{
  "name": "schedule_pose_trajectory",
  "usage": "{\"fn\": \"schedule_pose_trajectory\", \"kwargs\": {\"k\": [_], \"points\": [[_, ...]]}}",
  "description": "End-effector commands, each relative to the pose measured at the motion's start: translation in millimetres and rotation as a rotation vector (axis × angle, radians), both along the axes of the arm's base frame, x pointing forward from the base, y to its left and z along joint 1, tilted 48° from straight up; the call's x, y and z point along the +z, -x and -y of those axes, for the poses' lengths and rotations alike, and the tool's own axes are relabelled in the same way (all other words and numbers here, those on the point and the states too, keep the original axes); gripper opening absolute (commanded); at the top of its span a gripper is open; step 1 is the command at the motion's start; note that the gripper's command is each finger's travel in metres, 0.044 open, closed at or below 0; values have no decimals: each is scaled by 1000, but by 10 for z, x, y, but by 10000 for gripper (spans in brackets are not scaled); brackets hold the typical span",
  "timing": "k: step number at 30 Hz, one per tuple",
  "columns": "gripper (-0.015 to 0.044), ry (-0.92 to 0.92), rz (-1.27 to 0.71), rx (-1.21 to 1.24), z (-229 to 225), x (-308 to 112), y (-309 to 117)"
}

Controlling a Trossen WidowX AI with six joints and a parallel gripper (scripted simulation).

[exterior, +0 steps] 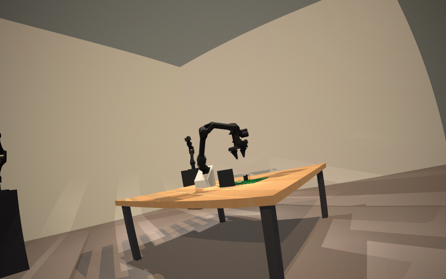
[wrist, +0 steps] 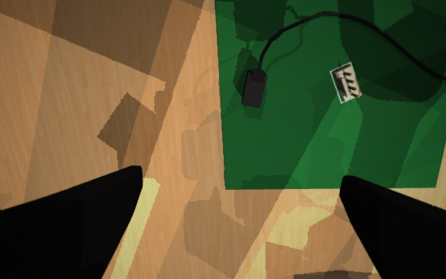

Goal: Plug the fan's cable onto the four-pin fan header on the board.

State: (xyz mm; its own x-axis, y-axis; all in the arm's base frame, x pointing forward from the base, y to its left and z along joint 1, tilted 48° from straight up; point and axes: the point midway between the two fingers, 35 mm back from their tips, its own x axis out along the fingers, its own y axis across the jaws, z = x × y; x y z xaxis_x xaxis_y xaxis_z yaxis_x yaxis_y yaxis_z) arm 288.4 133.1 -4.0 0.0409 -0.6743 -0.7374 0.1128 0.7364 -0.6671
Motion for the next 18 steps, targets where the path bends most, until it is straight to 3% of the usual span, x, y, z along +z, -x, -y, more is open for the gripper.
{"fn": "schedule_pose_trajectory", "kwargs": {"k": [1, 8, 15, 18], "points": [[440, 72, 80, -104, 188, -80, -156], [440, 71, 81, -103, 245, -142, -170], [440, 74, 82, -103, 859, -705, -194], [440, 76, 82, -103, 929, -759, -182]]}}
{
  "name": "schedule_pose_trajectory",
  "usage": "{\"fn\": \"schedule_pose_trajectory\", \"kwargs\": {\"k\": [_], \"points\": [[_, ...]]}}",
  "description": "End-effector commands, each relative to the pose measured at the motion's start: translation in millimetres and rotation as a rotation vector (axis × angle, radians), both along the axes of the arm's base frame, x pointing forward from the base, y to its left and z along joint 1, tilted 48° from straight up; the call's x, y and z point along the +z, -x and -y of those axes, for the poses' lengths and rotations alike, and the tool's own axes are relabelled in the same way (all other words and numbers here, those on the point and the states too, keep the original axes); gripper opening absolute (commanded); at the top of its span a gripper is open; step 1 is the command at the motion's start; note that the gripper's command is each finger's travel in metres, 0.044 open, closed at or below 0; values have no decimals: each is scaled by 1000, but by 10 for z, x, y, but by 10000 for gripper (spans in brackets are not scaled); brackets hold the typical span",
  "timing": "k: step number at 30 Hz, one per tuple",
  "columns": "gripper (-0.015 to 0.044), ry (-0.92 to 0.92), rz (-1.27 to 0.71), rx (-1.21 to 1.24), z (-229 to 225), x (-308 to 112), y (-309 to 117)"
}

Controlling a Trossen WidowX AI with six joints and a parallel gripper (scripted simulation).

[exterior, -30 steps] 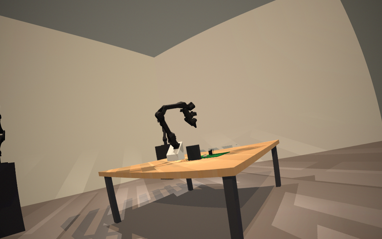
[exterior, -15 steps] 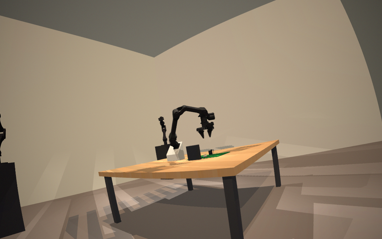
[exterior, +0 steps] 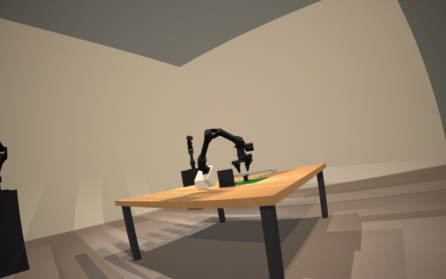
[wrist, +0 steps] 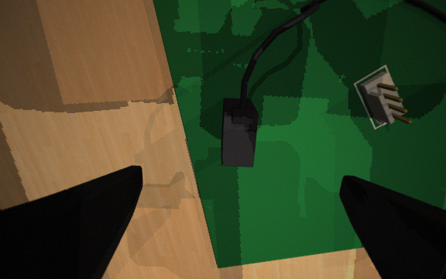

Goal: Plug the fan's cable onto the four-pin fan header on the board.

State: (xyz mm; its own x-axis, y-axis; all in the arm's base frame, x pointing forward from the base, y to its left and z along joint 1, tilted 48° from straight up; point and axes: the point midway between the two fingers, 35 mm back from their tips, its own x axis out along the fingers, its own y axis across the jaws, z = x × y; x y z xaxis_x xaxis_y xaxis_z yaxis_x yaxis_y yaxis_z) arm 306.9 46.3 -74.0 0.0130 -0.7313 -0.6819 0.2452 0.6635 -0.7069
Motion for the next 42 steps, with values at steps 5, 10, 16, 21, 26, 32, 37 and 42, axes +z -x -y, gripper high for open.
{"fn": "schedule_pose_trajectory", "kwargs": {"k": [5, 10, 16, 21, 26, 32, 37, 42], "points": [[440, 1, 7, 12, 81, -79, 0], [440, 1, 7, 12, 137, -134, -7], [440, 1, 7, 12, 210, -201, -12], [440, 1, 7, 12, 271, -257, -14], [440, 2, 7, 12, 332, -310, -14], [440, 4, 7, 12, 406, -373, -10], [440, 4, 7, 12, 436, -398, -8], [309, 0, 10, 11, 411, -386, -18]]}}
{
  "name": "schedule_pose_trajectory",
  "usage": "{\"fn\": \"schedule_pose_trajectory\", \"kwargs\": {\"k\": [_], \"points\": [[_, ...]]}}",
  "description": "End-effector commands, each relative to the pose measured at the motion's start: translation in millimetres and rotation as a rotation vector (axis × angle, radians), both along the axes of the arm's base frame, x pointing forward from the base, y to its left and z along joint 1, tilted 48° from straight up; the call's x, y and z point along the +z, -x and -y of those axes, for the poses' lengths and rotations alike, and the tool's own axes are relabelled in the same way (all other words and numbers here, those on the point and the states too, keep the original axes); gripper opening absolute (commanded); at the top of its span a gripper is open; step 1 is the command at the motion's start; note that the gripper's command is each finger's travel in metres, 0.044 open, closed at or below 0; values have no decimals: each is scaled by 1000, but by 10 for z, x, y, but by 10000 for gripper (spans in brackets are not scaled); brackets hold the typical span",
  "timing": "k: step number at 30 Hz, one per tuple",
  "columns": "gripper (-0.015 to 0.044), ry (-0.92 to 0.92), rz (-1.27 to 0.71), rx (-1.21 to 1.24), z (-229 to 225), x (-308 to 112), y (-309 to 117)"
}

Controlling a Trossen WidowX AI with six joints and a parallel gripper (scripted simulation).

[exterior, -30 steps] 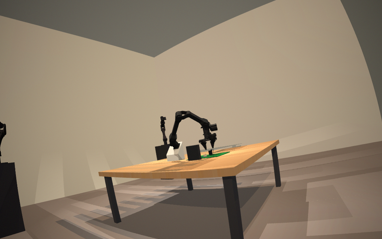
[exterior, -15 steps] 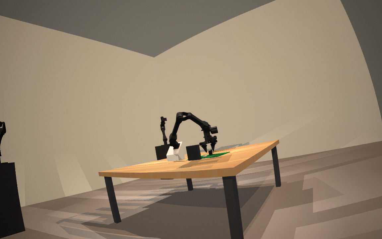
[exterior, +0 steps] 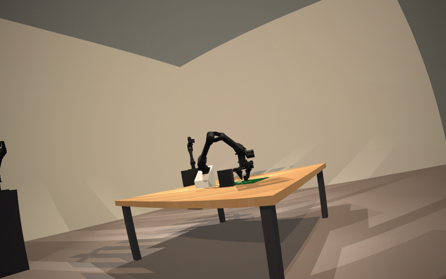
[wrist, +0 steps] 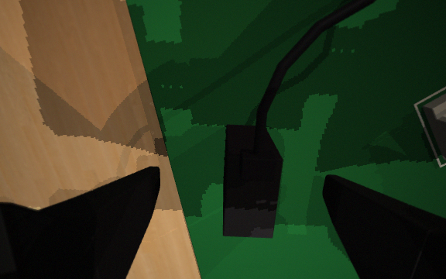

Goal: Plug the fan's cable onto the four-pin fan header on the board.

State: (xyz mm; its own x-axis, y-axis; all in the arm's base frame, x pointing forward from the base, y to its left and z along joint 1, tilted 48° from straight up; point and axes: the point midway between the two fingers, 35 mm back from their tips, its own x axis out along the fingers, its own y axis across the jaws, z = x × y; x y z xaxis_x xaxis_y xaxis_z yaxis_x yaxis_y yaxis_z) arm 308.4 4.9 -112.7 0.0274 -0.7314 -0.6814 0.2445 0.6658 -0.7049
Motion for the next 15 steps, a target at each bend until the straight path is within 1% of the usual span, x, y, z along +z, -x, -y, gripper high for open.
{"fn": "schedule_pose_trajectory", "kwargs": {"k": [1, 11, 15], "points": [[282, -1, 1, 0, -3, 2, -2], [20, -1, 1, 0, -3, 2, -2], [0, -1, 1, 0, -24, 19, -4]]}}
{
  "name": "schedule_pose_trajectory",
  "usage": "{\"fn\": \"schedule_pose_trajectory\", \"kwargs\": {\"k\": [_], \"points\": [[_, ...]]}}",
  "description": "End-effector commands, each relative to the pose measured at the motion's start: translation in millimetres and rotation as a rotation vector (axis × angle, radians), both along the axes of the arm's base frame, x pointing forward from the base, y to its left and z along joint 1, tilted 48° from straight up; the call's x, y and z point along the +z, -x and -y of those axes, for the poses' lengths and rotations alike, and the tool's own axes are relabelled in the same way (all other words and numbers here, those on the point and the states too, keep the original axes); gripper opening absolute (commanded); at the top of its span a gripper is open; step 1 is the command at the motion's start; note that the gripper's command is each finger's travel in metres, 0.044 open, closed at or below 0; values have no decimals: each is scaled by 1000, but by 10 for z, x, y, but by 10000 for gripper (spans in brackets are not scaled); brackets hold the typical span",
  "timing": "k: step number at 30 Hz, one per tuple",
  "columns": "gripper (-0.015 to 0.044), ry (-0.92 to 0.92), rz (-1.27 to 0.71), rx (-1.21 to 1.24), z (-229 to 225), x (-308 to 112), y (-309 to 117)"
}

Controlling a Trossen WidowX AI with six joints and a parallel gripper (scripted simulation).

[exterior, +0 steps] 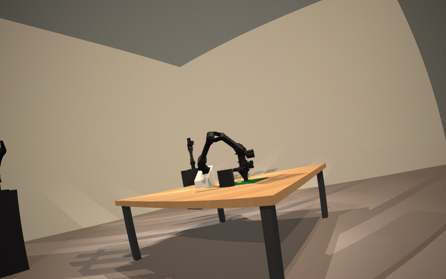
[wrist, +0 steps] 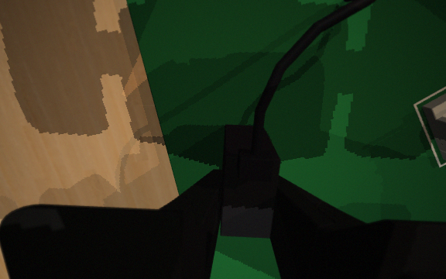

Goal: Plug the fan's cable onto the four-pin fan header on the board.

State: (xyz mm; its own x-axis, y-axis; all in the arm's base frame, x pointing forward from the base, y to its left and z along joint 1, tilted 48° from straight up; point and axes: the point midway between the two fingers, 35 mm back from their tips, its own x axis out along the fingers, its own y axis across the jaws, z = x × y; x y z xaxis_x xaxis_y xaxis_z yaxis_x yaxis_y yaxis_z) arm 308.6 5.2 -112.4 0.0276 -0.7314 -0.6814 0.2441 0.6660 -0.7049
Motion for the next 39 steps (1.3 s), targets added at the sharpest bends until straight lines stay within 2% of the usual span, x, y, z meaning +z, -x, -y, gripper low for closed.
{"fn": "schedule_pose_trajectory", "kwargs": {"k": [1, 4, 10, 39], "points": [[0, -1, 0, 0, -83, 69, -5], [0, 0, -2, 1, -353, 316, 9], [0, 0, 14, -15, -362, 331, 6], [0, -29, 740, -691, -96, 624, -42]]}}
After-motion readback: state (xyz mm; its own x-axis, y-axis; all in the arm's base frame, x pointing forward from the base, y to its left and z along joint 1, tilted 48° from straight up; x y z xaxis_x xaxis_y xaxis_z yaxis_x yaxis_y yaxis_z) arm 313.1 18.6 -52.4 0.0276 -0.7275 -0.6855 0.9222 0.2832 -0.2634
